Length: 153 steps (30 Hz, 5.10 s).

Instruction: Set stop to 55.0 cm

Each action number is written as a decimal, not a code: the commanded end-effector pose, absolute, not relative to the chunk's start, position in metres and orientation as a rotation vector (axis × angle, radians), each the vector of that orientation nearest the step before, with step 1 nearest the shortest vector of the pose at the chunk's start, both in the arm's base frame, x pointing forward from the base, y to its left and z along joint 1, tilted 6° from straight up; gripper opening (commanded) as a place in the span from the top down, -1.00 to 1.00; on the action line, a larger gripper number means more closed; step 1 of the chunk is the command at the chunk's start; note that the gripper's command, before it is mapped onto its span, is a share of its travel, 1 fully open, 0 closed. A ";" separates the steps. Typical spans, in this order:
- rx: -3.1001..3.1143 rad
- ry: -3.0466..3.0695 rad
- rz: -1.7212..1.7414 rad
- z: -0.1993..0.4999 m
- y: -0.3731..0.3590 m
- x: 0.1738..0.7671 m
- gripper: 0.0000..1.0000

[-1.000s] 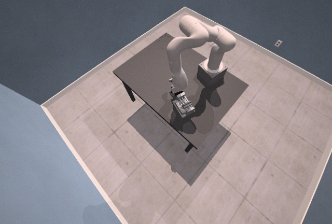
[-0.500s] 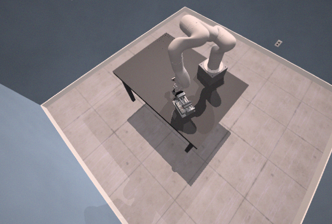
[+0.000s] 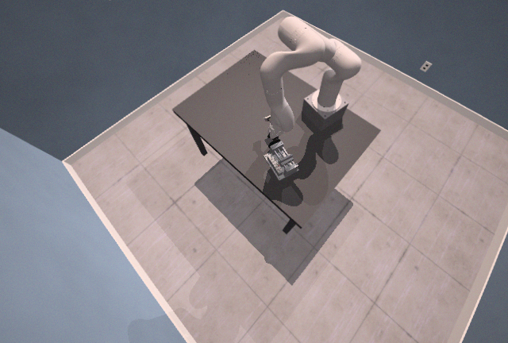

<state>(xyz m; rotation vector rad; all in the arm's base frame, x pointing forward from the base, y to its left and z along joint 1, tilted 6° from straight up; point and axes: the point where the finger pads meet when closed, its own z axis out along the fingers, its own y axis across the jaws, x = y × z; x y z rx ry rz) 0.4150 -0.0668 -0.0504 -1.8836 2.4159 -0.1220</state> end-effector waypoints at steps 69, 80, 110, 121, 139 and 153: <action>-1.883 2.415 -0.123 -0.067 -0.077 0.457 0.88; -1.883 2.415 -0.123 -0.070 -0.072 0.437 0.88; -1.883 2.415 -0.123 -0.045 -0.066 0.414 0.88; -1.883 2.415 -0.123 -0.037 -0.066 0.413 0.88; -1.883 2.415 -0.123 -0.024 -0.067 0.417 0.88; -1.883 2.415 -0.123 -0.019 -0.068 0.420 0.88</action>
